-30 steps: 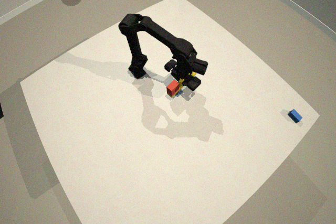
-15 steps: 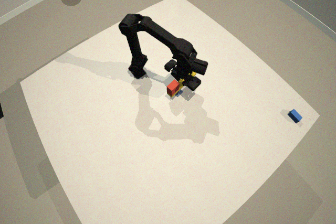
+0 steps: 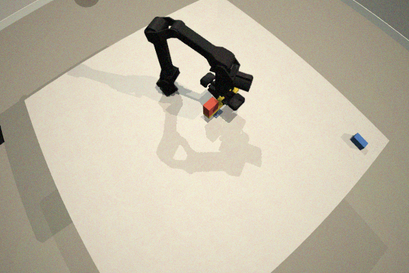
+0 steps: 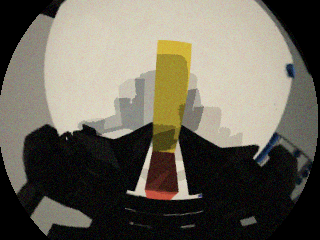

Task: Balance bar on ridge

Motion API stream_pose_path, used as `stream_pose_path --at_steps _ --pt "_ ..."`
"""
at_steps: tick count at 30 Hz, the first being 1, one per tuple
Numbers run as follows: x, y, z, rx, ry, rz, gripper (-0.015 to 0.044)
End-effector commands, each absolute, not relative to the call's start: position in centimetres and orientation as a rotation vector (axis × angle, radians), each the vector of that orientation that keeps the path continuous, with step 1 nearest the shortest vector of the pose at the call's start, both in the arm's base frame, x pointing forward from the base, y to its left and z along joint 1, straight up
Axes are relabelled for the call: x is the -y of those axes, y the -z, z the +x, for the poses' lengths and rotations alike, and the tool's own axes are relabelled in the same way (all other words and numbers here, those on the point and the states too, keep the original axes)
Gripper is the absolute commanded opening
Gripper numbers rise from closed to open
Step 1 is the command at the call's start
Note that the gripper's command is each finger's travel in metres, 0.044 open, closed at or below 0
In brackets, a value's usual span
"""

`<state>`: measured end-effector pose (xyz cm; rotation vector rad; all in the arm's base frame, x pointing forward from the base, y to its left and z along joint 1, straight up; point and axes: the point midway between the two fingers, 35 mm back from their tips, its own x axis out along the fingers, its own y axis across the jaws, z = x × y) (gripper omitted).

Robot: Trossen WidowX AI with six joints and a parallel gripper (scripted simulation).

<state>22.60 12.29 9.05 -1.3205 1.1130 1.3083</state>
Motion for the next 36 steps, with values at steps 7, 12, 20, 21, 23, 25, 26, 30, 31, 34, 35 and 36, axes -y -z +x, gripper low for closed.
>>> stream_pose_path --at_steps 7,12,20,21,23,25,26,30,31,34,35,36 --pt "-12.29 -9.05 22.60 -1.113 -1.308 -1.320 0.0000" --pt "-12.29 -9.05 22.60 -1.113 -1.308 -1.320 0.0000" --pt "-12.29 -9.05 22.60 -1.113 -1.308 -1.320 0.0000" --pt "-12.29 -9.05 22.60 -1.113 -1.308 -1.320 0.0026" --pt "-12.29 -9.05 22.60 -1.113 -1.308 -1.320 0.0079" --pt "-12.29 -9.05 22.60 -1.113 -1.308 -1.320 0.0131" --pt "-12.29 -9.05 22.60 -1.113 -1.308 -1.320 0.0157" --pt "-12.29 -9.05 22.60 -1.113 -1.308 -1.320 0.0167" --pt "-12.29 -9.05 22.60 -1.113 -1.308 -1.320 0.0167" --pt "-12.29 -9.05 22.60 -1.113 -1.308 -1.320 0.0167" --pt "-12.29 -9.05 22.60 -1.113 -1.308 -1.320 0.0167" --pt "-12.29 -9.05 22.60 -1.113 -1.308 -1.320 0.0167"
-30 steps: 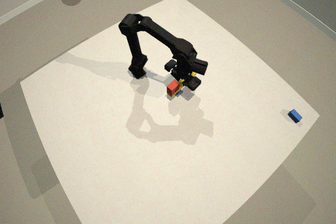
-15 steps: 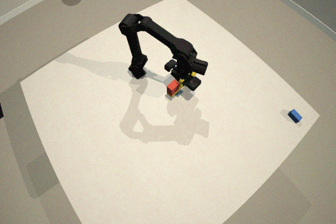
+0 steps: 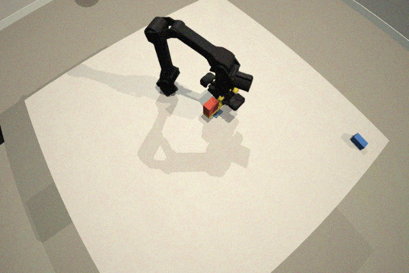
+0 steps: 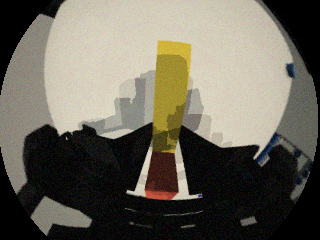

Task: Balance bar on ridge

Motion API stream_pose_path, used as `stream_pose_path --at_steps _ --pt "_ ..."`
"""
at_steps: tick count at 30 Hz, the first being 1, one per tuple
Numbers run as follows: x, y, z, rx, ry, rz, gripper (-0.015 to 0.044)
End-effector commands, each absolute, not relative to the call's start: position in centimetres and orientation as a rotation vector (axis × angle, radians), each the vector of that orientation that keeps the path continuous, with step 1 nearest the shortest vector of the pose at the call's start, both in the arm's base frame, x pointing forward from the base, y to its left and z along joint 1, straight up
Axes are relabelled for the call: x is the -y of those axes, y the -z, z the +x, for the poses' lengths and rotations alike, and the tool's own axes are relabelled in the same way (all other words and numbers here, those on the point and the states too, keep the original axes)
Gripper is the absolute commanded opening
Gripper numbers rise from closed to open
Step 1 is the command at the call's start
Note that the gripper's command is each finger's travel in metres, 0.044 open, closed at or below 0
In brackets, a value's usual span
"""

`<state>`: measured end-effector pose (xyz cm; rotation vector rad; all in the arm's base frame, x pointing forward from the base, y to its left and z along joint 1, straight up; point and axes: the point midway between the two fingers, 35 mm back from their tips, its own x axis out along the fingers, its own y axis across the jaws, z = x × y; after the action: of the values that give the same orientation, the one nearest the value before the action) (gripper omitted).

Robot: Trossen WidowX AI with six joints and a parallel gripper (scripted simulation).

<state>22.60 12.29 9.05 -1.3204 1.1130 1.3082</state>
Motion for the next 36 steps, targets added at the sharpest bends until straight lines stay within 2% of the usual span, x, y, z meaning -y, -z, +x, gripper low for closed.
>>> stream_pose_path --at_steps 1,36 --pt "-12.29 -9.05 22.60 -1.113 -1.308 -1.320 0.0167" --pt "-12.29 -9.05 22.60 -1.113 -1.308 -1.320 0.0185"
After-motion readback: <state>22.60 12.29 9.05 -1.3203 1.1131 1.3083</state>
